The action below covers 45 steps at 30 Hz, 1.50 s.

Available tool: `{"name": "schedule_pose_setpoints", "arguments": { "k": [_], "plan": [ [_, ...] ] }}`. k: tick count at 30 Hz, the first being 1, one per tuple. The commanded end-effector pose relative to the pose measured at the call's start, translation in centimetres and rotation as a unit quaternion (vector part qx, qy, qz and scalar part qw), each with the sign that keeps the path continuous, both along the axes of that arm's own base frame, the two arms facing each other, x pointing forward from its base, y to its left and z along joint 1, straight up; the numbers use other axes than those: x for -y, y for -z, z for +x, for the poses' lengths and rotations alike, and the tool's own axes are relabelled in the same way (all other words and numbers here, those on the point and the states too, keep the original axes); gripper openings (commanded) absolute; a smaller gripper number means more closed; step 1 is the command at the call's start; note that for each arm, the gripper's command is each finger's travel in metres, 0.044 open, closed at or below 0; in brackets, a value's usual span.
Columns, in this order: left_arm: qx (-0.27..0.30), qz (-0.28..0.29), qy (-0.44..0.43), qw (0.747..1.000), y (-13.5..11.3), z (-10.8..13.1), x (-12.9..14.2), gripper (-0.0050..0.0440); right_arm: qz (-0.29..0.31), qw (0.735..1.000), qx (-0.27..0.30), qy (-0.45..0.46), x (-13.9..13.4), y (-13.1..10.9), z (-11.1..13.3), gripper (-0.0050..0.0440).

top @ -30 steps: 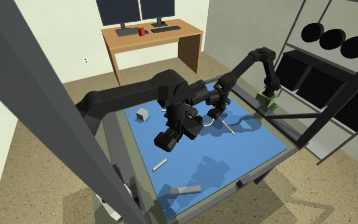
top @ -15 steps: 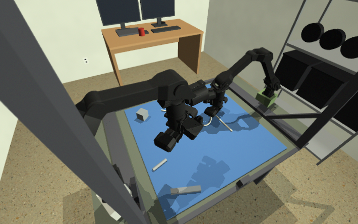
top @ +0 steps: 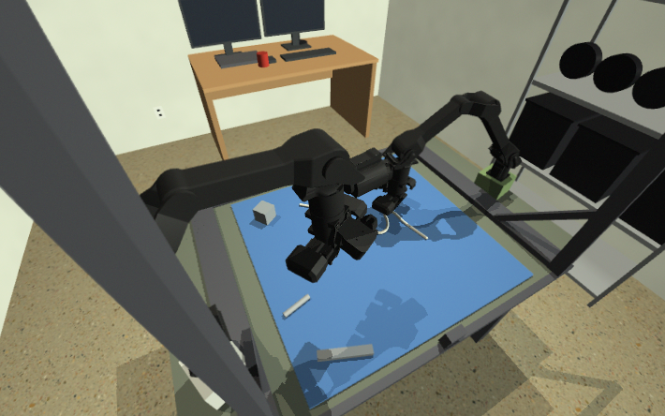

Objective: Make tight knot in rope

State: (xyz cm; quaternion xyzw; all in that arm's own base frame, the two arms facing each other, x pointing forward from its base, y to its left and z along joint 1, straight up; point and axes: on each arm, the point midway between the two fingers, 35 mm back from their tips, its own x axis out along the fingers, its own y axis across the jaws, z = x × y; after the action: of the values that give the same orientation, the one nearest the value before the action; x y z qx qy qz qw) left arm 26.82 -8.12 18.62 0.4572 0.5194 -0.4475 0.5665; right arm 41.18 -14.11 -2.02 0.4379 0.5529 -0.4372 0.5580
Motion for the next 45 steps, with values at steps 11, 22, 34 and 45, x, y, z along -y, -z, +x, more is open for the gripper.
{"name": "schedule_pose_setpoints", "arguments": {
  "k": [11, 22, 34, 45],
  "plan": [
    [0.008, -0.005, 0.001, 1.000, -0.6, 0.0, 0.1, 0.0085, -0.004, 1.000, 0.013, 0.000, 2.3, -1.0, 1.8, 0.0030],
    [0.008, -0.005, 0.001, 1.000, -0.6, 0.0, 0.1, 0.0085, -0.005, 1.000, 0.014, 0.000, 3.3, -1.1, 3.4, 0.0030],
    [0.008, -0.005, 0.001, 1.000, -0.6, 0.0, 0.1, 0.0085, -0.005, 1.000, 0.014, 0.000, 4.3, -1.2, 4.9, 0.0030],
    [0.008, -0.005, 0.001, 1.000, -0.6, 0.0, 0.1, 0.0085, -0.005, 1.000, 0.015, 0.000, 5.1, -1.3, 6.0, 0.0054]
  ]
}}
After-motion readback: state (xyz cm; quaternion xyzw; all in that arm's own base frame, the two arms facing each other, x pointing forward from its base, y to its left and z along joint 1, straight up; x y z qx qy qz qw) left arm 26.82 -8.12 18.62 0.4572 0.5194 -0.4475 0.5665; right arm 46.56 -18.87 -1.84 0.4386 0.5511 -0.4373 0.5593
